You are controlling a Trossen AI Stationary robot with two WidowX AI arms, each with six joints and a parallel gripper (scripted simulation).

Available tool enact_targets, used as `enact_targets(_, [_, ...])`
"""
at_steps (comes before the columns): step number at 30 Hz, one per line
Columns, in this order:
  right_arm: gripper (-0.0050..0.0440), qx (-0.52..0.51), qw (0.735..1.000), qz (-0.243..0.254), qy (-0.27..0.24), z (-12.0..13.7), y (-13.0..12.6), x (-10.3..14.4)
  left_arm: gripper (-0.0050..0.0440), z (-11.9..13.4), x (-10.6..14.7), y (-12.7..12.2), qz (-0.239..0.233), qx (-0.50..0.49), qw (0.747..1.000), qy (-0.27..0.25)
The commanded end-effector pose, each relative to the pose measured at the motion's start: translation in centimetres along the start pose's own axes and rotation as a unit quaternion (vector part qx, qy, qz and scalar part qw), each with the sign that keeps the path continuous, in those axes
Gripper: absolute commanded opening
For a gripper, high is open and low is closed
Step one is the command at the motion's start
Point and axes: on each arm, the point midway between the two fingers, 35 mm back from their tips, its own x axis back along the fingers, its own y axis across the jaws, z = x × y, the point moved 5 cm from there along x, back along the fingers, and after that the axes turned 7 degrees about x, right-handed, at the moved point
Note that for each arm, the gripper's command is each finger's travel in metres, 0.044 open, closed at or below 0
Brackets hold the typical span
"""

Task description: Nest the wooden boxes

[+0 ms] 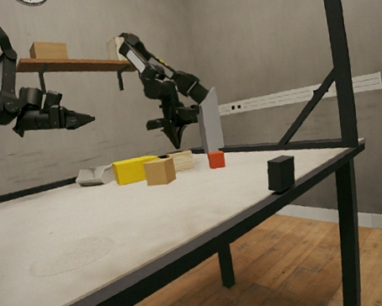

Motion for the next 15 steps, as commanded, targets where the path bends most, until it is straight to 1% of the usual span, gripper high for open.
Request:
enact_targets(1, [-0.0012,-0.063,0.998,0.007,0.003,0.2,-0.9,1.0,0.04,0.0,0.1,0.0,-0.001,0.0,1.0,0.0])
enact_targets(2, [-0.002,-0.107,0.994,0.003,0.004,0.0,-0.7,0.9,0.04,0.0,0.1,0.0,-0.001,0.0,1.0,0.0])
enact_targets(3, [-0.0027,-0.135,0.991,0.007,0.002,0.2,-0.9,1.4,0.04,0.0,0.1,0.0,-0.001,0.0,1.0,0.0])
enact_targets(6, [-0.005,-0.2,0.98,0.007,0.001,0.2,-0.9,1.9,0.04,0.0,0.1,0.0,-0.001,0.0,1.0,0.0])
enact_targets(10, [-0.005,-0.286,0.958,0.007,0.001,0.2,-0.9,2.4,0.04,0.0,0.1,0.0,-0.001,0.0,1.0,0.0])
enact_targets(15, [-0.005,-0.389,0.921,0.007,0.0,0.2,-0.8,3.1,0.04,0.0,0.1,0.0,-0.001,0.0,1.0,0.0])
